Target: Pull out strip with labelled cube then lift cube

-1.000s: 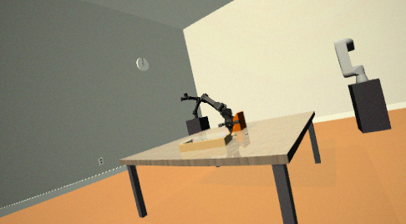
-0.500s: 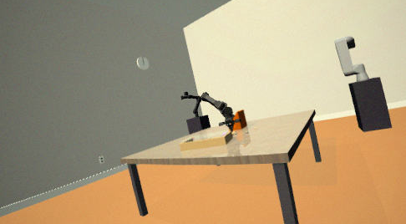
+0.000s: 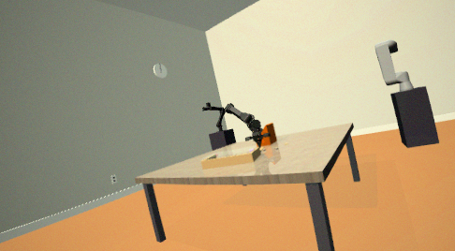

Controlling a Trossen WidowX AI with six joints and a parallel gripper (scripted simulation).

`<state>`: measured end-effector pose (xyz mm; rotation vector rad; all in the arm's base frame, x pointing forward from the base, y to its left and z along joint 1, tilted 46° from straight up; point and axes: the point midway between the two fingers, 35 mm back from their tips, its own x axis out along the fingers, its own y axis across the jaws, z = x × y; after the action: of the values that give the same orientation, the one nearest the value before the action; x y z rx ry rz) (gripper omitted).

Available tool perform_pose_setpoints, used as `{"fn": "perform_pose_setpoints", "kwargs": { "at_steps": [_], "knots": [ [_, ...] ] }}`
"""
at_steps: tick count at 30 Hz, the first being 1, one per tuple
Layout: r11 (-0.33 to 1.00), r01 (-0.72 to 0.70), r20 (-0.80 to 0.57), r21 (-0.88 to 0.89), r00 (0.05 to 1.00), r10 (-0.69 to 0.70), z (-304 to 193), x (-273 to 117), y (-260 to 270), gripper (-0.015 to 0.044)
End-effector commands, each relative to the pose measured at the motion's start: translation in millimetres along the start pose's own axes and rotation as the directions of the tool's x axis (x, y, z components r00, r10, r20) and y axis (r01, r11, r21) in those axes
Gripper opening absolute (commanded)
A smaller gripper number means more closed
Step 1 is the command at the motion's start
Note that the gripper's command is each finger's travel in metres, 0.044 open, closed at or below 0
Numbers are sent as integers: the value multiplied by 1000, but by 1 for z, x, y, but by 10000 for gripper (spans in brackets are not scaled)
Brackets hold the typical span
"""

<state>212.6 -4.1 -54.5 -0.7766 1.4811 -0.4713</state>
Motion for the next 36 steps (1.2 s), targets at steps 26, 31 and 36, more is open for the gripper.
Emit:
{"fn": "perform_pose_setpoints", "kwargs": {
  "at_steps": [26,31,36],
  "knots": [
    [1000,-3,-25,14,1000,3,69,-44,-1,440],
    [1000,-3,-24,15,1000,3,86,-46,0,440],
    [1000,-3,-24,16,1000,3,103,-48,-1,440]
  ]
}}
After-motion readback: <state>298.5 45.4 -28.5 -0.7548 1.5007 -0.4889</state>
